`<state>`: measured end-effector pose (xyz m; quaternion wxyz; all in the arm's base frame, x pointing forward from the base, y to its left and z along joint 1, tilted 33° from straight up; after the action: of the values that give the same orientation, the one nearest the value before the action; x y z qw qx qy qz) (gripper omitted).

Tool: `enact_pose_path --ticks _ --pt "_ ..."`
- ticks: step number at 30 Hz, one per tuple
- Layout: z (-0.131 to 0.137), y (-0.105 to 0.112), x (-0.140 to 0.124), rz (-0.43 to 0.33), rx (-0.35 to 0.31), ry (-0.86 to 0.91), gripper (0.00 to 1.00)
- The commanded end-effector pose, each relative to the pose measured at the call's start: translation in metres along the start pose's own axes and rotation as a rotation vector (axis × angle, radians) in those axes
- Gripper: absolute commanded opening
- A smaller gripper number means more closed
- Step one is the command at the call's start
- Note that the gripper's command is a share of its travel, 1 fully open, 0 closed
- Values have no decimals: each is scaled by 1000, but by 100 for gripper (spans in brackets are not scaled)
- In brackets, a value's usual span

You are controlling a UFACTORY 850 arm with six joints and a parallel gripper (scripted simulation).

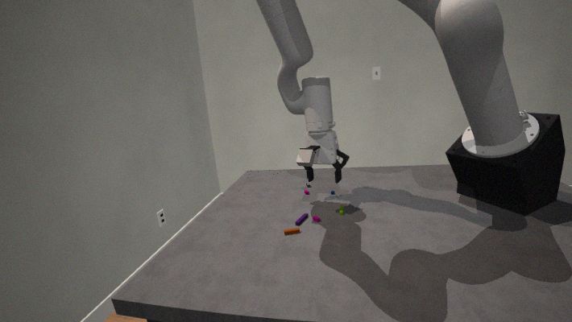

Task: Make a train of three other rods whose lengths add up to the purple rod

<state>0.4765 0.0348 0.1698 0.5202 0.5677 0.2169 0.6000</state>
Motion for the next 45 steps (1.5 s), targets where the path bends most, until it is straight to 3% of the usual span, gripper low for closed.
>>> enact_pose_path --ticks 1,4,6,45 --pt "-2 0 1 2 -29 165 100" --pt "-2 0 1 1 -29 200 100" --pt "-2 0 2 -1 -29 322 100" --pt "-6 1 12 -19 -26 1575 100"
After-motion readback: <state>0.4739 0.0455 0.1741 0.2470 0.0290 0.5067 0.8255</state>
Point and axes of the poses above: the point where the finger pads meet when closed, its own y axis back along the fingers, its own z axis across the jaws, x = y × z, the point moved 6 cm from there along y, back along the fingers, and after that the axes turned 9 degrees about -y, right-handed, at the moved point
